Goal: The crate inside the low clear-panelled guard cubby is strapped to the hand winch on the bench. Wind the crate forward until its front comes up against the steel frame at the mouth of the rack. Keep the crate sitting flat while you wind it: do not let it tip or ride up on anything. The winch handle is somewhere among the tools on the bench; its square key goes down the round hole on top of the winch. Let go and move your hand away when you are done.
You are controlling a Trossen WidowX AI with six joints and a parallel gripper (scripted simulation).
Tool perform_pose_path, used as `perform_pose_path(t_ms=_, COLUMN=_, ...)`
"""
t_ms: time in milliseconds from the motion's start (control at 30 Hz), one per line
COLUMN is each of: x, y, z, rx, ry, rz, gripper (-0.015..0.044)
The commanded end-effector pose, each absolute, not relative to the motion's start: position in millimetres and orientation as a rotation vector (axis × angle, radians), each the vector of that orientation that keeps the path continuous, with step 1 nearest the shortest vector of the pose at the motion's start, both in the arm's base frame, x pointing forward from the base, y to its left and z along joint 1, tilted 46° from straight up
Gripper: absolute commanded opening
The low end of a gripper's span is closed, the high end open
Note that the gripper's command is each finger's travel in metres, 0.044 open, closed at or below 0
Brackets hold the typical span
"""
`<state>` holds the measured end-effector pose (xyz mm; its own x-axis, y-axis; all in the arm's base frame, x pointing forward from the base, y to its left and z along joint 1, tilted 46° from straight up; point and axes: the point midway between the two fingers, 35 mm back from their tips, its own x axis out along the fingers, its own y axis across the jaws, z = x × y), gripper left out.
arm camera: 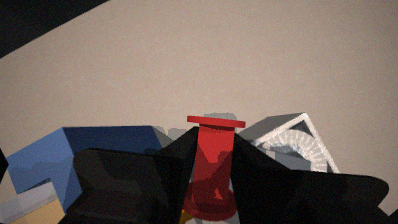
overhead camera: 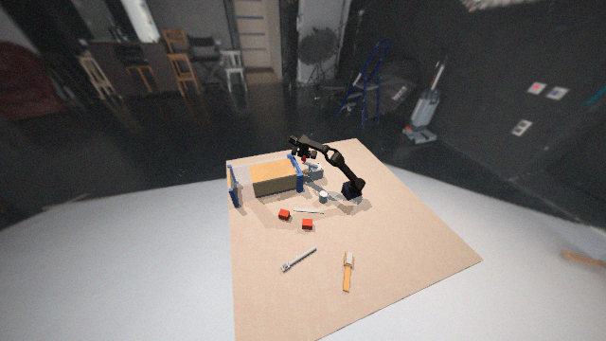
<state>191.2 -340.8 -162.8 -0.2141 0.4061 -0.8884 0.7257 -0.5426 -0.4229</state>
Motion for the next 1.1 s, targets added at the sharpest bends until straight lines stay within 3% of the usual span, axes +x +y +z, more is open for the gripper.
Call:
perform_pose_path(t_ms=0, x=208, y=-328, z=-154, rx=1.810, ry=1.368, rz=-1.794, gripper=0.0000)
perform_pose_path(t_ms=1067, x=226, y=-303, z=-129, rx=1.811, ry=1.371, rz=-1.793, gripper=0.0000)
